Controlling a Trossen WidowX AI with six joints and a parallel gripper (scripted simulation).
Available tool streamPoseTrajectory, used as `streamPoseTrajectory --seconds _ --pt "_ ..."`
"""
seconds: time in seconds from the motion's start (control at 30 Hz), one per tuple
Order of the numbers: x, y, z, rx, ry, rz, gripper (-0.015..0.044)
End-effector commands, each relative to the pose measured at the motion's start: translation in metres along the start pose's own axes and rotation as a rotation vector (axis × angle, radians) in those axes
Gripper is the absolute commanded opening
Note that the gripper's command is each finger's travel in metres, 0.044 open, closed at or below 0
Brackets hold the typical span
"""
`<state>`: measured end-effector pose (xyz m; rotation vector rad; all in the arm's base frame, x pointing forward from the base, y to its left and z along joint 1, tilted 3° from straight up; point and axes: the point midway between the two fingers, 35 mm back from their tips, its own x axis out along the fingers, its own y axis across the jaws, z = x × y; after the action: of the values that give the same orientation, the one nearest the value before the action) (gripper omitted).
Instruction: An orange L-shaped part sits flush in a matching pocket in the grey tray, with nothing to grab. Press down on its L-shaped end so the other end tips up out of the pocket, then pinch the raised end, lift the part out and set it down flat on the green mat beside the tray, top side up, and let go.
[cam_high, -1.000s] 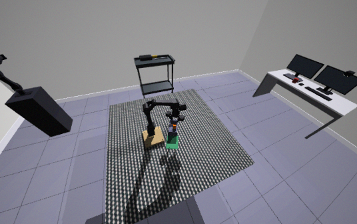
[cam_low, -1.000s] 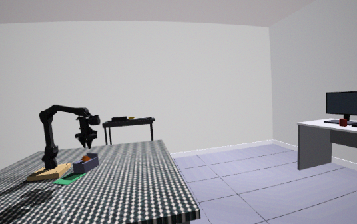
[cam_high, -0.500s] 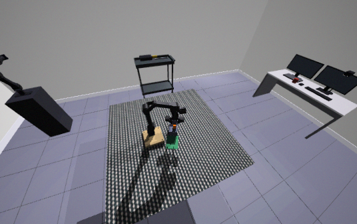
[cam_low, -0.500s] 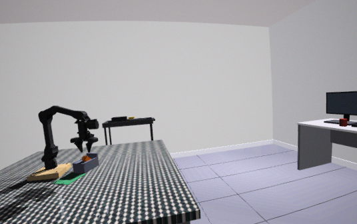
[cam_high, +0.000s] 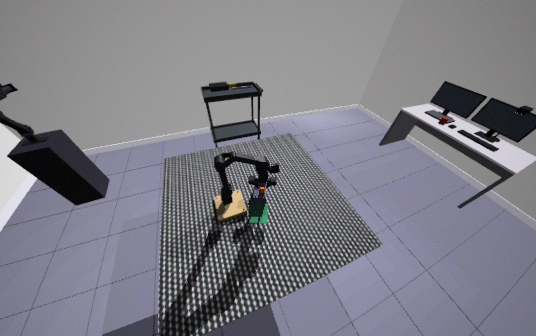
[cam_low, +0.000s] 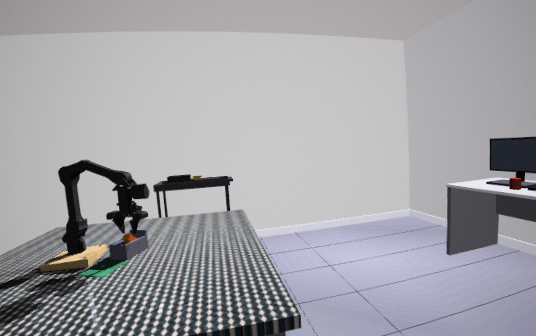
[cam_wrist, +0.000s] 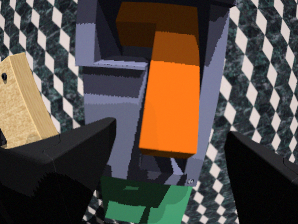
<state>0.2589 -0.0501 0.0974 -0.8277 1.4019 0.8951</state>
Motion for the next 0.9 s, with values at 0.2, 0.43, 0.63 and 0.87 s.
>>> streamPoseTrajectory --seconds 0.2,0.43,0.63,0.87 --pt "0.015 0.000 0.000 -0.004 0.002 -0.002 0.0280" --pt "0.027 0.000 -0.001 -0.004 0.002 -0.002 0.0280" --pt "0.028 0.001 0.000 -0.002 0.000 0.001 0.0201" --pt "0.028 0.001 0.000 -0.002 0.000 0.001 0.0115"
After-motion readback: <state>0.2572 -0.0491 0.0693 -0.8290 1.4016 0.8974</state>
